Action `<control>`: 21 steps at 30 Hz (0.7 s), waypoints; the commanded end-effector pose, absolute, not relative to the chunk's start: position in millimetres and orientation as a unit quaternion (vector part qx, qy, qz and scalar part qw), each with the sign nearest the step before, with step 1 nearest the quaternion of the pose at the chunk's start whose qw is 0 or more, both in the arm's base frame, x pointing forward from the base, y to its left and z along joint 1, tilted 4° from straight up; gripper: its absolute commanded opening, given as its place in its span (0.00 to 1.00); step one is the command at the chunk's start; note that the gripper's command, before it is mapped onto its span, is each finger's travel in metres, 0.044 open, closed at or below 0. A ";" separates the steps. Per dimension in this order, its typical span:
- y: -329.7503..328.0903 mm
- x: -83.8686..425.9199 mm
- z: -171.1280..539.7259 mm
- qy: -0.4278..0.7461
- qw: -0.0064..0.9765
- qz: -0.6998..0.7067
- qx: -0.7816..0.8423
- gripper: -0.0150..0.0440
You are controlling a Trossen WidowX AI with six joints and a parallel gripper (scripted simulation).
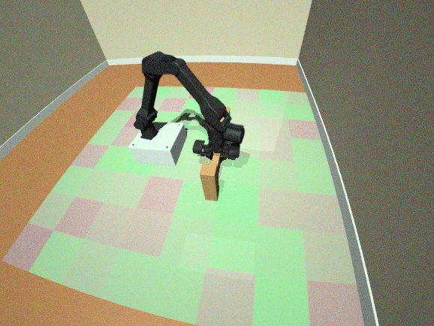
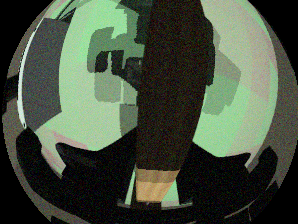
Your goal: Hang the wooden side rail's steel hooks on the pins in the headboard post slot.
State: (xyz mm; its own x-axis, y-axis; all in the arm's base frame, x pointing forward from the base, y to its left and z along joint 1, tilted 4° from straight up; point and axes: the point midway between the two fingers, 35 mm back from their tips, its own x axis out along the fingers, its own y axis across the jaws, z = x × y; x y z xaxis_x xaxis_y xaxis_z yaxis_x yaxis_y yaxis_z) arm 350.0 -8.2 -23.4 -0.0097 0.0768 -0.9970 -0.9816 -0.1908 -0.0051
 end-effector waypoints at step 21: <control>-11.8 356.3 -17.1 0.427 0.470 0.560 -0.532 0.25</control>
State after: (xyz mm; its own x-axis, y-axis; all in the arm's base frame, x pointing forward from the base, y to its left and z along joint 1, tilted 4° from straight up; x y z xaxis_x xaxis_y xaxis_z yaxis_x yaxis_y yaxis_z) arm 352.0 -9.9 -22.8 -0.0100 0.0760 -0.9971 -0.9809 -0.1943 -0.0049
